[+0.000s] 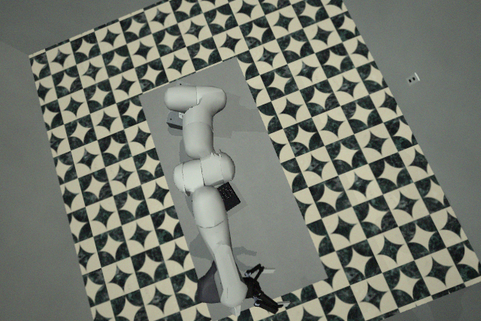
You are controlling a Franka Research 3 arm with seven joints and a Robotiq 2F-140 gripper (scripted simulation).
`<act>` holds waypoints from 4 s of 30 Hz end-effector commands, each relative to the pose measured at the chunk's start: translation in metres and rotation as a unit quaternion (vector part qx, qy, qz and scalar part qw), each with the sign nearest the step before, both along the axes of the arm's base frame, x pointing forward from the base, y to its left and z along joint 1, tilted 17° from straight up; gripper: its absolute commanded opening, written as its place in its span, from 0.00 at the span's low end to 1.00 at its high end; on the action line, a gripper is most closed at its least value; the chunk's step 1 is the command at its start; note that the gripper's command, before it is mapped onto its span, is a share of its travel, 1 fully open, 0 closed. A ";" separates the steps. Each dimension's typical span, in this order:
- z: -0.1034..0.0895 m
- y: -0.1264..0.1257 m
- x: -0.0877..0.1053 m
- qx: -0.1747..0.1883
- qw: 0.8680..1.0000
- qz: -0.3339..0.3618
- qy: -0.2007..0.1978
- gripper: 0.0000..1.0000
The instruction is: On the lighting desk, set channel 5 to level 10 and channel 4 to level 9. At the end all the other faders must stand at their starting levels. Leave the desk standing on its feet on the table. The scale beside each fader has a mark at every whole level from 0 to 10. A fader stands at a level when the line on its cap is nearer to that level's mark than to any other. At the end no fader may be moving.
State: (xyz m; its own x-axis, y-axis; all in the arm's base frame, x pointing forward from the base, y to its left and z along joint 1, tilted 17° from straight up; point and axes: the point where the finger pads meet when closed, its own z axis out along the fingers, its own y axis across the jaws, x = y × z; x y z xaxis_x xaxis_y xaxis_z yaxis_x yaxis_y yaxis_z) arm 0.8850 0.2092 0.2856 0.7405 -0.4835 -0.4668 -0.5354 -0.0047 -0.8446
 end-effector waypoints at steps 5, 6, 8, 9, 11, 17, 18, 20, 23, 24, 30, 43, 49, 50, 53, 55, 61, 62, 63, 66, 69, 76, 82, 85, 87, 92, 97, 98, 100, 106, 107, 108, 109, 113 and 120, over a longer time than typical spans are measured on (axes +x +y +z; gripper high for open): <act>0.000 0.000 0.000 0.000 1.000 0.000 0.000 1.00; 0.000 0.000 0.000 0.000 1.000 0.000 0.000 1.00; 0.000 0.000 0.000 0.000 1.000 0.000 0.000 1.00; 0.000 0.000 0.000 0.000 1.000 0.000 0.000 1.00; 0.000 0.000 0.000 0.000 1.000 0.000 0.000 1.00; 0.000 0.000 0.000 0.000 1.000 0.000 0.000 1.00; 0.000 0.000 0.000 0.000 1.000 0.000 0.000 1.00; -0.001 0.000 -0.001 -0.003 1.000 0.001 -0.001 1.00; -0.009 -0.001 -0.007 -0.023 1.000 0.005 -0.005 1.00; -0.013 -0.001 -0.011 -0.035 0.999 0.008 -0.007 1.00; -0.062 -0.018 -0.060 -0.163 0.985 0.049 -0.035 1.00; -0.113 -0.060 -0.140 -0.311 0.940 0.122 -0.073 1.00; -0.132 -0.083 -0.179 -0.366 0.912 0.160 -0.090 1.00; -0.132 -0.083 -0.179 -0.366 0.912 0.160 -0.090 1.00; -0.140 -0.094 -0.199 -0.391 0.897 0.180 -0.098 1.00; -0.148 -0.106 -0.220 -0.415 0.881 0.201 -0.106 1.00; -0.161 -0.127 -0.259 -0.454 0.849 0.240 -0.121 1.00; -0.161 -0.127 -0.259 -0.454 0.849 0.240 -0.121 1.00; -0.167 -0.137 -0.278 -0.470 0.834 0.260 -0.128 1.00; -0.172 -0.146 -0.296 -0.483 0.819 0.278 -0.135 1.00; -0.176 -0.154 -0.313 -0.495 0.805 0.294 -0.141 1.00; -0.190 -0.175 -0.362 -0.523 0.763 0.344 -0.159 1.00; -0.195 -0.184 -0.384 -0.533 0.744 0.367 -0.167 1.00; -0.195 -0.184 -0.385 -0.533 0.744 0.367 -0.167 1.00; -0.195 -0.184 -0.385 -0.533 0.744 0.367 -0.167 1.00; -0.195 -0.184 -0.385 -0.533 0.744 0.367 -0.167 1.00; -0.195 -0.184 -0.385 -0.533 0.744 0.367 -0.167 1.00; -0.195 -0.184 -0.385 -0.533 0.744 0.367 -0.167 1.00; -0.195 -0.184 -0.385 -0.533 0.744 0.367 -0.167 1.00; -0.195 -0.184 -0.385 -0.533 0.744 0.367 -0.167 1.00; -0.195 -0.184 -0.385 -0.533 0.744 0.367 -0.167 1.00; -0.195 -0.184 -0.385 -0.533 0.744 0.367 -0.167 1.00; -0.195 -0.184 -0.385 -0.533 0.744 0.367 -0.167 1.00; -0.195 -0.184 -0.385 -0.533 0.744 0.367 -0.167 1.00; -0.200 -0.191 -0.401 -0.533 0.731 0.385 -0.184 1.00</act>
State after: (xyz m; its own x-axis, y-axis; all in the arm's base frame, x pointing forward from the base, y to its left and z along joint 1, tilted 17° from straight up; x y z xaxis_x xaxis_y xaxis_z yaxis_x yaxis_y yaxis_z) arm 0.4932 0.0244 0.0878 0.9762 0.1510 0.1559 0.1852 -0.9540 -0.2358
